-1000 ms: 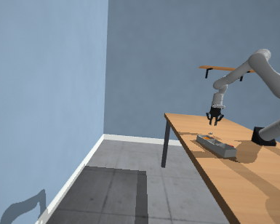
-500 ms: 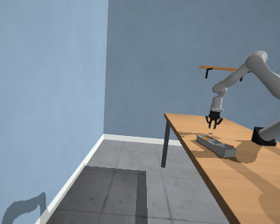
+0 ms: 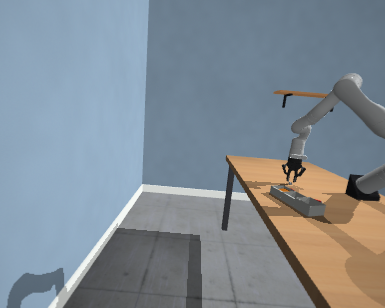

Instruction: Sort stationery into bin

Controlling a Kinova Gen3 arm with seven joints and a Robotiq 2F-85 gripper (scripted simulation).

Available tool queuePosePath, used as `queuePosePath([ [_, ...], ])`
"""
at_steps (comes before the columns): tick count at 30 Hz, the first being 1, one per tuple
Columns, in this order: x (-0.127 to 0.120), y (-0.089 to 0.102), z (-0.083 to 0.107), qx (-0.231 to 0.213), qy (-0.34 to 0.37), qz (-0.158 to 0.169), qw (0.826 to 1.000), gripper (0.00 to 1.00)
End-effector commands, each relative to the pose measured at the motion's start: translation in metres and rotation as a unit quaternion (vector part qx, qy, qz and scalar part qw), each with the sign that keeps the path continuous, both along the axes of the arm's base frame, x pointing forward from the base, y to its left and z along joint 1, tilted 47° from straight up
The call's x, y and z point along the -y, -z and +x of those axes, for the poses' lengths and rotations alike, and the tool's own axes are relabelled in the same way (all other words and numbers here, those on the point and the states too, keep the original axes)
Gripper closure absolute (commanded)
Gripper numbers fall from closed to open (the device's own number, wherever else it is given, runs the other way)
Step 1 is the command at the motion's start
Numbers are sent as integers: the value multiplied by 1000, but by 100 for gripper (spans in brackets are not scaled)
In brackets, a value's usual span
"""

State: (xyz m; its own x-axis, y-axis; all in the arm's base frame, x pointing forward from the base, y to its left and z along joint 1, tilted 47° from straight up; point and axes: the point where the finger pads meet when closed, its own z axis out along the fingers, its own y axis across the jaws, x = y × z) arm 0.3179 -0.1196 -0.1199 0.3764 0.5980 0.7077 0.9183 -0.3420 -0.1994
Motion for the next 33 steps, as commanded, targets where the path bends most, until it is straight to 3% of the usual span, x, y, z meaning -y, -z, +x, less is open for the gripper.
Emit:
queuePosePath([
  [1, -6, 3, 3, 1, 1, 1, 1000, 70],
  [20, -8, 7, 3, 0, 1, 0, 1000, 70],
  [21, -8, 7, 3, 0, 1, 0, 1000, 90],
  [33, -8, 7, 3, 0, 1, 0, 1000, 90],
])
